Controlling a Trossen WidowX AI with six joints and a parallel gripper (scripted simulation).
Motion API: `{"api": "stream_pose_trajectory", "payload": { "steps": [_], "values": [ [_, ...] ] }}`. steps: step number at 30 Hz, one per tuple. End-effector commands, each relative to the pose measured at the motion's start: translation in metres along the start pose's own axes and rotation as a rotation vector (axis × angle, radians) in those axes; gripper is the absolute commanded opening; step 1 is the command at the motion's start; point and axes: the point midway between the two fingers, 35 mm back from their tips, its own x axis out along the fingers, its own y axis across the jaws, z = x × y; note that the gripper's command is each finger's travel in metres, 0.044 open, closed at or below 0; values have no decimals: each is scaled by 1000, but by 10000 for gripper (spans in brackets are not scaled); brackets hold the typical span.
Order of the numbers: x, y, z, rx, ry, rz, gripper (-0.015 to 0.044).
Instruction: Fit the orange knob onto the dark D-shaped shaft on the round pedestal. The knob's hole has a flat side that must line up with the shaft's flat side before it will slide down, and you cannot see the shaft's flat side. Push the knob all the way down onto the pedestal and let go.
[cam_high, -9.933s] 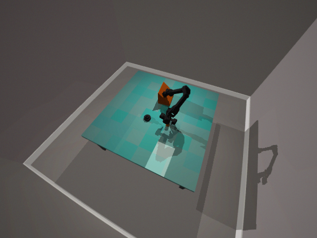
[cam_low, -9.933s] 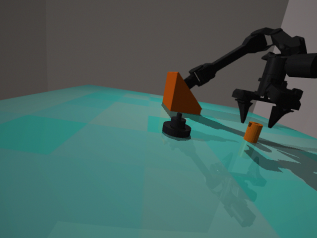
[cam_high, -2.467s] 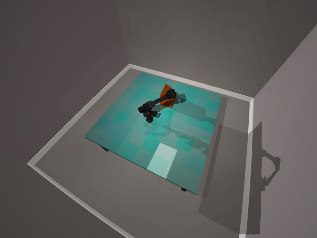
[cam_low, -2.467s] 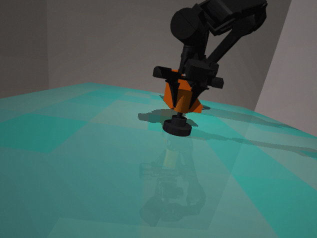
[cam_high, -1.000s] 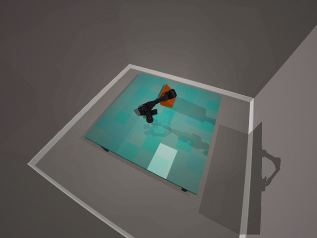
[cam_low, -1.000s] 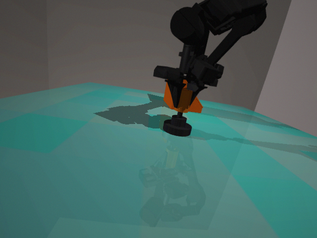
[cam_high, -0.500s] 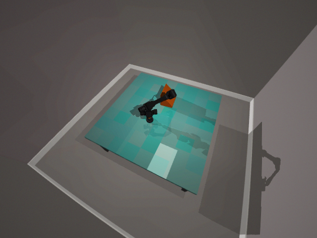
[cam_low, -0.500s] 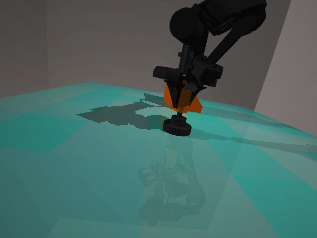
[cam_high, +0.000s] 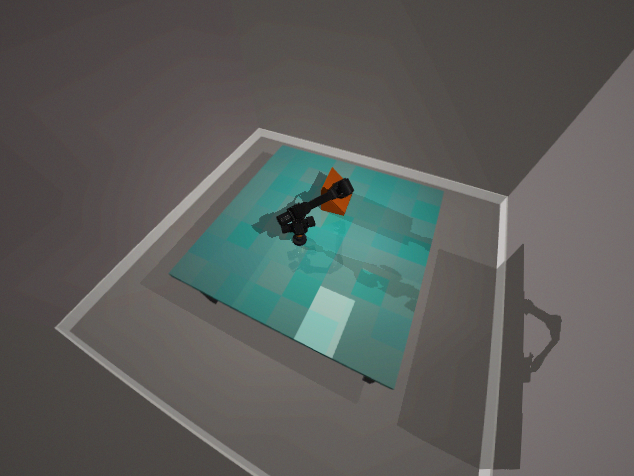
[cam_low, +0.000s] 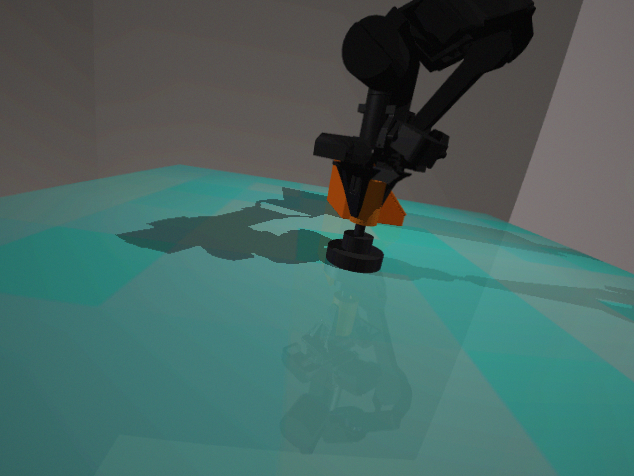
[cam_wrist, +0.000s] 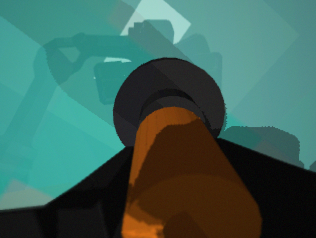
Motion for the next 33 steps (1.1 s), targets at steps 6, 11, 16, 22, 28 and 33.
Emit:
{"api": "stream_pose_trajectory", "payload": {
  "steps": [6,11,16,22,28,33],
  "values": [
    [0,-3,0,-16,-5,-3,0],
    [2,-2,0,-16,-5,-3,0],
    [2,-1,0,-16,-5,-3,0],
    [-1,0,-1,-16,-5,-3,0],
    [-3,0,0,-70,-5,-3,0],
    [-2,-2,0,-225,-5,-3,0]
  ]
}}
